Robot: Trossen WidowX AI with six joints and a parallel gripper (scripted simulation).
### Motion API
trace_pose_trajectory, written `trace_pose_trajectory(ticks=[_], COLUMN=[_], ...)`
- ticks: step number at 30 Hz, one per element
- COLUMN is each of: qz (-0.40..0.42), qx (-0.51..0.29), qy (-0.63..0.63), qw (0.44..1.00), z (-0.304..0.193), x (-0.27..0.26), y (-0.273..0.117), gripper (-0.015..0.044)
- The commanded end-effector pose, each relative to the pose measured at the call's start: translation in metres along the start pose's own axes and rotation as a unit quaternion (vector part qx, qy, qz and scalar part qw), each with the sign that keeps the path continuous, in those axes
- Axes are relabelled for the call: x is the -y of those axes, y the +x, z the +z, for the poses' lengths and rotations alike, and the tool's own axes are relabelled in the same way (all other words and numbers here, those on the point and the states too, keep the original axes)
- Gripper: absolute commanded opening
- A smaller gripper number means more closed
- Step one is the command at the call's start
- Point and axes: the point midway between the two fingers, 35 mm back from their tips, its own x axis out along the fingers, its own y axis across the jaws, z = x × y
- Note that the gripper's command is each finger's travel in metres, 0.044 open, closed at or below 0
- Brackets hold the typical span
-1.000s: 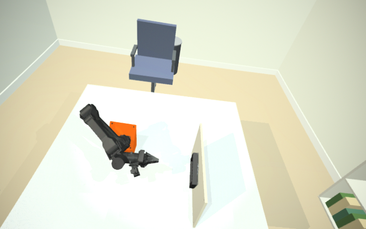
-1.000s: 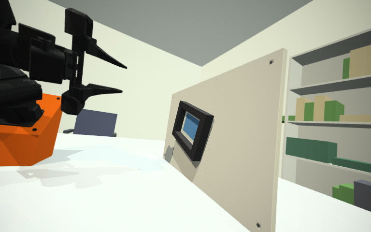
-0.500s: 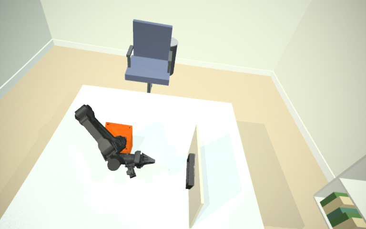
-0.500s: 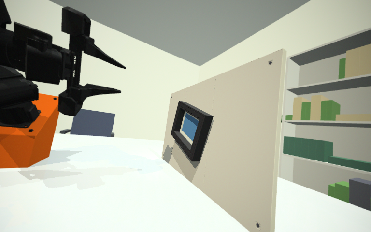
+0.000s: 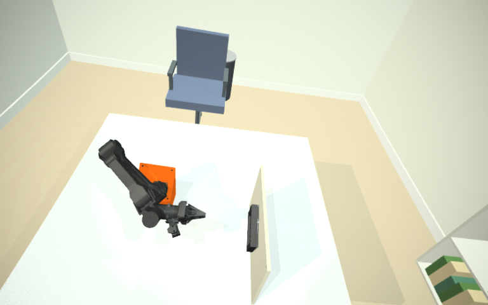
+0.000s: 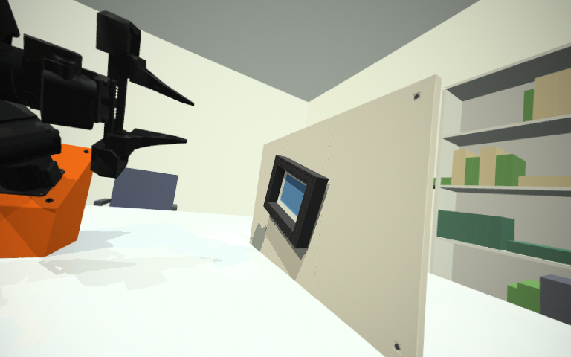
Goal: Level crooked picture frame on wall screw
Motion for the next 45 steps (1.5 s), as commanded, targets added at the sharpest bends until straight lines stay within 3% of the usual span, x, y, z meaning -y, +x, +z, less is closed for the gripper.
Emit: trace_pose_trajectory(ticks=[1, 36, 45], qz=[0.0, 0.0, 0.001], qx=[-0.001, -0.001, 0.0], qy=[0.002, 0.002, -0.03], qw=[1.0, 1.0, 1.0], z=[0.0, 0.0, 0.018], x=[0.0, 0.0, 0.014], y=[0.0, 0.0, 0.042], gripper=[0.026, 0.026, 0.026])
